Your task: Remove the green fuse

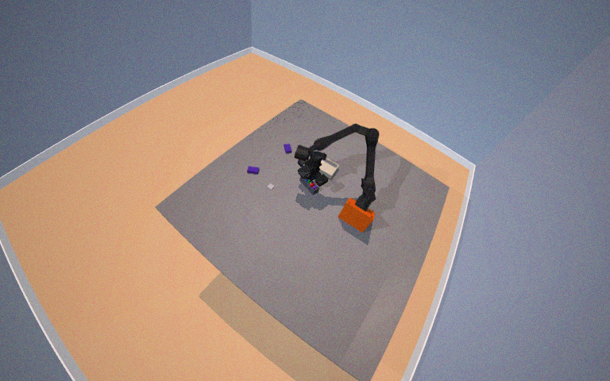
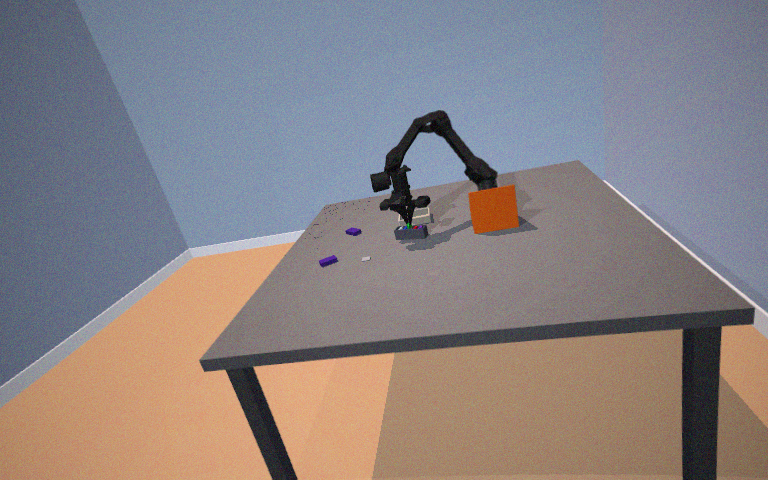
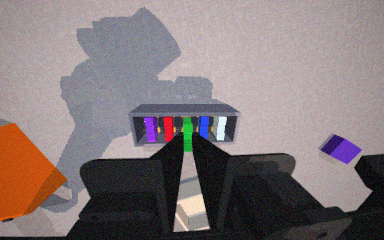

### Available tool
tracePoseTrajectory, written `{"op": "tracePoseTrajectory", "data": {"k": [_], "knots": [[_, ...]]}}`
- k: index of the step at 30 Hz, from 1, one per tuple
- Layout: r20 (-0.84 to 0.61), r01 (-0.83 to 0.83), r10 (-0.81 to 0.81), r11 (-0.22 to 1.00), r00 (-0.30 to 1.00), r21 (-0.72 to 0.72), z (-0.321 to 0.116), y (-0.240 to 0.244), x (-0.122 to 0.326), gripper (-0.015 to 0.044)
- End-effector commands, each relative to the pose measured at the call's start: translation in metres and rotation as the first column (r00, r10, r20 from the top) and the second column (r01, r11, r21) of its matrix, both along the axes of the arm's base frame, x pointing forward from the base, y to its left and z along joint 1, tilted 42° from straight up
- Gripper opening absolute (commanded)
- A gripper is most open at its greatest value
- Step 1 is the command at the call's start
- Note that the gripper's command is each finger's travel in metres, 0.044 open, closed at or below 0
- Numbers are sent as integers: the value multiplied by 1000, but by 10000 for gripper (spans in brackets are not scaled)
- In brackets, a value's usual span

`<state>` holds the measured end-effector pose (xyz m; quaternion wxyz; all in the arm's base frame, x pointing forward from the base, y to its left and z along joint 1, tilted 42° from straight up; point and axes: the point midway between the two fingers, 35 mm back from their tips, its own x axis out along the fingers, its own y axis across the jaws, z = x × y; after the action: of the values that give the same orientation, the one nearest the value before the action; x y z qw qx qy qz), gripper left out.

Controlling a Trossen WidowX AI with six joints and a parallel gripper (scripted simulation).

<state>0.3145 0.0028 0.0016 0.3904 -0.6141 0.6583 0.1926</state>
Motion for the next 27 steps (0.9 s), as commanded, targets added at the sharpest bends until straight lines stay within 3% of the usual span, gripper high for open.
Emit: {"op": "tracePoseTrajectory", "data": {"k": [1, 27], "knots": [[0, 3, -3, 1000, 1000, 3, 1, 2, 0, 0], [0, 2, -2, 1000, 1000, 2, 11, 10, -1, 0]]}}
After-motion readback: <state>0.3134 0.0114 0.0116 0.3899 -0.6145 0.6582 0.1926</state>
